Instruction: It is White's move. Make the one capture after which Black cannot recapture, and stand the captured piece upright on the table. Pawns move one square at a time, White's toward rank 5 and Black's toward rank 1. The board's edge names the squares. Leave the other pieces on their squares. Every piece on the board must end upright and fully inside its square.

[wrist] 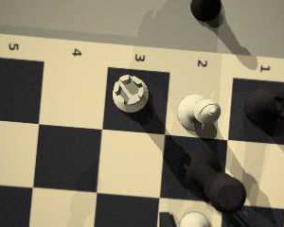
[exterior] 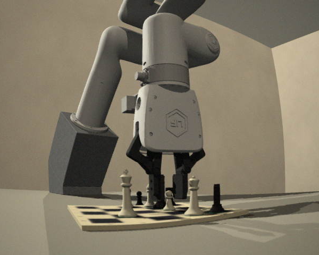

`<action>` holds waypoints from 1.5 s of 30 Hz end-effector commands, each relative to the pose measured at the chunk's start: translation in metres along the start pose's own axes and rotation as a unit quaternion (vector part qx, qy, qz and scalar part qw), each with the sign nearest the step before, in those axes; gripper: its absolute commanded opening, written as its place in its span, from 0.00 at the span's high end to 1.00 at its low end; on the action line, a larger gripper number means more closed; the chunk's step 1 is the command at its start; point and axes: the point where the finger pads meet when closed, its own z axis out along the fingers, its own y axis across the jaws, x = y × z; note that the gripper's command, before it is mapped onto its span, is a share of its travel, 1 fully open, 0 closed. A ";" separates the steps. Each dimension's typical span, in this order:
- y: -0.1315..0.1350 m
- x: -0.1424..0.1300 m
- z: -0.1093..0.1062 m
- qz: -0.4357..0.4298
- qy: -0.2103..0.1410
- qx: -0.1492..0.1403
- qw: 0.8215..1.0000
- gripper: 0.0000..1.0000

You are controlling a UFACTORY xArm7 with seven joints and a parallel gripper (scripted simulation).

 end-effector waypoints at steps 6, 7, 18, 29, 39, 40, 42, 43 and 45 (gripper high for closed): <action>0.000 -0.002 0.011 0.000 -0.004 0.000 1.000 0.65; 0.000 -0.002 0.011 0.000 -0.004 0.000 1.000 0.65; 0.000 -0.002 0.012 0.000 -0.004 0.000 1.000 0.65; 0.000 -0.002 0.012 0.000 -0.004 0.000 1.000 0.65; 0.000 -0.002 0.012 0.000 -0.004 0.000 1.000 0.65; 0.000 -0.002 0.012 0.000 -0.004 0.000 1.000 0.65; 0.000 -0.002 0.012 0.000 -0.004 0.000 1.000 0.65; 0.000 -0.002 0.012 0.000 -0.004 0.000 1.000 0.65; 0.000 -0.002 0.012 0.000 -0.004 0.000 1.000 0.65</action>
